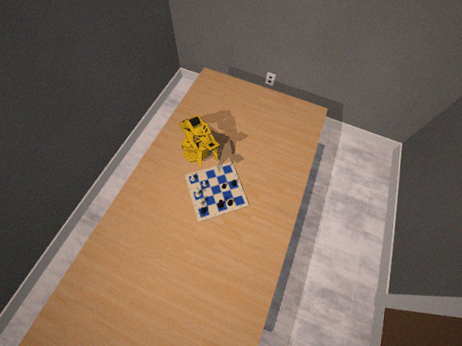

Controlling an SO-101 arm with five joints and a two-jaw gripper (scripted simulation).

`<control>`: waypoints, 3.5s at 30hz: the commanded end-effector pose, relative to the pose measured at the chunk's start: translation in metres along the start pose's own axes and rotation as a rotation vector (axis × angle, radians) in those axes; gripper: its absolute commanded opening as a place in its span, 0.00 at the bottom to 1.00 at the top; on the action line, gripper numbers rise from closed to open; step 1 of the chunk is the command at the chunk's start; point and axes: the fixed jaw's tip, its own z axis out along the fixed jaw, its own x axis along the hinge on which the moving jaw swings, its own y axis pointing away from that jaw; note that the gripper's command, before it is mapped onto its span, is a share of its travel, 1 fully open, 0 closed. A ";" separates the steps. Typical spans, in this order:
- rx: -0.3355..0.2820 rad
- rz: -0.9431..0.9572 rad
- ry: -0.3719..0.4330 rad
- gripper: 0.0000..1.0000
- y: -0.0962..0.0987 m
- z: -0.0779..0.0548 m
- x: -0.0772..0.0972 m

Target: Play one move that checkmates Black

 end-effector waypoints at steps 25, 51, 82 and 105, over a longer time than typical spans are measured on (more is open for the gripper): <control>0.005 -0.004 0.006 0.40 -0.001 0.001 0.003; -0.162 -0.174 0.524 0.16 0.033 0.020 0.002; -0.229 -0.342 0.880 0.00 0.065 0.048 0.020; -0.229 -0.348 0.900 0.00 0.065 0.047 0.024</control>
